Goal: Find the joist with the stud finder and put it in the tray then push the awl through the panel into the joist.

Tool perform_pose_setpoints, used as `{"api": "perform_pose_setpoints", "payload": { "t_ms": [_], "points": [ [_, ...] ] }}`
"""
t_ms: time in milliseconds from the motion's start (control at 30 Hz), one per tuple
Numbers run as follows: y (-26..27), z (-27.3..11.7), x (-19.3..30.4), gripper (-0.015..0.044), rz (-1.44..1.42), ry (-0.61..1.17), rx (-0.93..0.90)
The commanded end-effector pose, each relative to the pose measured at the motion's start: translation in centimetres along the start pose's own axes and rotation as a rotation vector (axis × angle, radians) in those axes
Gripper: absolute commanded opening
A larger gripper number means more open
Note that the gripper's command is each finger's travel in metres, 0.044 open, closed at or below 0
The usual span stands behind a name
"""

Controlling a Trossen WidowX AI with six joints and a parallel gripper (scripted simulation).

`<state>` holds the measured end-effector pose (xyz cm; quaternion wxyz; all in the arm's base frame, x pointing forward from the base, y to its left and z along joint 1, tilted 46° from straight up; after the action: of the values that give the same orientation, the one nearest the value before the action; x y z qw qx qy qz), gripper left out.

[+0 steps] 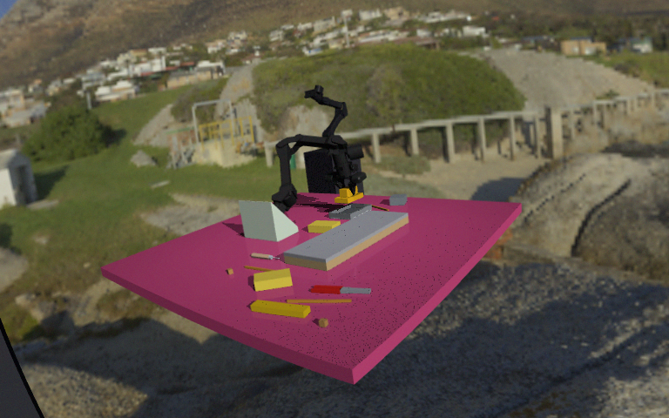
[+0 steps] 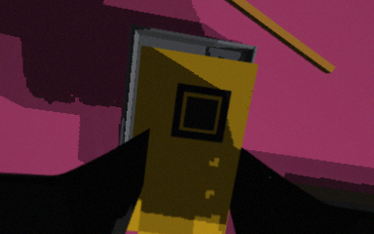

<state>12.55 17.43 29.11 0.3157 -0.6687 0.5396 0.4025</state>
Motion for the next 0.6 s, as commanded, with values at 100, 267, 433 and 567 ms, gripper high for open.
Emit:
{"api": "perform_pose_setpoints", "payload": {
  "t_ms": [100, 267, 433, 567],
  "points": [
    [0.1, 0.8, 0.3, 0.0, 0.002, 0.002, 0.004],
    [0.1, 1.3, 0.4, 0.0, 0.002, 0.001, 0.005],
    [0.1, 1.9, 0.5, 0.0, 0.002, -0.001, 0.007],
    [0.2, 2.3, 0.5, 0.0, 0.002, -0.004, 0.008]
  ]
}}
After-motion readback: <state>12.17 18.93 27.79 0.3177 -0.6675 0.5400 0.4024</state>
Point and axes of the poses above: the point midway between the two fingers, 35 mm back from their tips, its own z axis out along the fingers, its own y axis across the jaws, x = y × z, the point moved 4 cm from there along -z, back along the fingers
